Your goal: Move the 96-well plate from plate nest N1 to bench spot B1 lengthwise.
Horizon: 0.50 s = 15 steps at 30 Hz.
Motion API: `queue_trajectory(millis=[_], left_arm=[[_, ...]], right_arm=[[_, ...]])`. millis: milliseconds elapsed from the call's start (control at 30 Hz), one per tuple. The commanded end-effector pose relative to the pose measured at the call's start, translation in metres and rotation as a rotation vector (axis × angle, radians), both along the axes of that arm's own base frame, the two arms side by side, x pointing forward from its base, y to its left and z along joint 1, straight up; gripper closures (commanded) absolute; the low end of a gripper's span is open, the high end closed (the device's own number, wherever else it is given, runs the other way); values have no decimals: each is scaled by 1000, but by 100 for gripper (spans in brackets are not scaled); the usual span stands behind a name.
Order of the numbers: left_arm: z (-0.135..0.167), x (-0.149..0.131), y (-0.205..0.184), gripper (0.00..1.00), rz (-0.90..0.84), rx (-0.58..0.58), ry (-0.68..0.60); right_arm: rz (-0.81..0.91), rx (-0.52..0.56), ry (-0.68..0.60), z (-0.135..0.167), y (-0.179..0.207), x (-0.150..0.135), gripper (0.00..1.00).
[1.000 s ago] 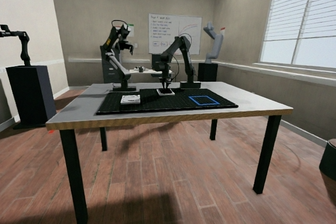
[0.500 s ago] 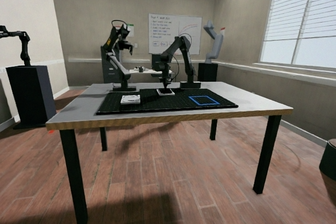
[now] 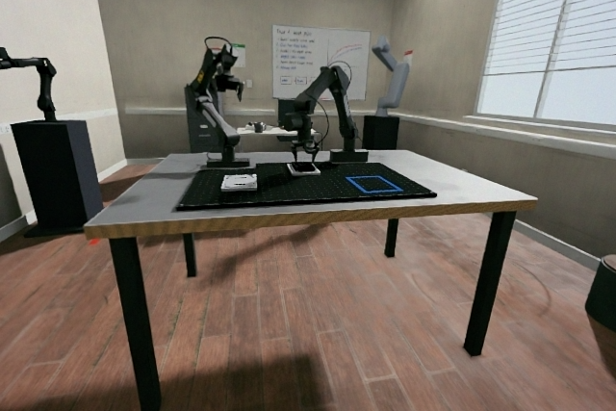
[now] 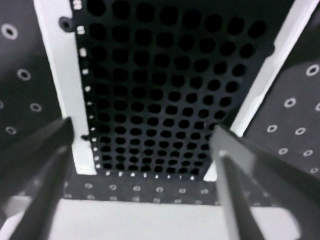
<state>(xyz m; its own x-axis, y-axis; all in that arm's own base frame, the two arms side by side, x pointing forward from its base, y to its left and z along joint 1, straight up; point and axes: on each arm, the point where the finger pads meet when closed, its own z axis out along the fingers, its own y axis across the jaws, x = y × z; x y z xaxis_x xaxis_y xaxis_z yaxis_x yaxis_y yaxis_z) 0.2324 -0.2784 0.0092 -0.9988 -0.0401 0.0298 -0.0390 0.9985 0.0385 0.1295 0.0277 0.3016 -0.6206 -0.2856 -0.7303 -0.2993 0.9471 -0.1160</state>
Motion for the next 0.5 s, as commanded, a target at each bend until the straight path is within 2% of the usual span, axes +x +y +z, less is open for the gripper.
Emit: queue_trajectory(millis=[0,467], left_arm=[[33,2,-4,0,-5,-24,-20],[46,6,-10,0,-8,-51,-43]], right_arm=[[-17,30,-30,11,-6,-2,0],[-38,29,-31,11,-9,-2,0]])
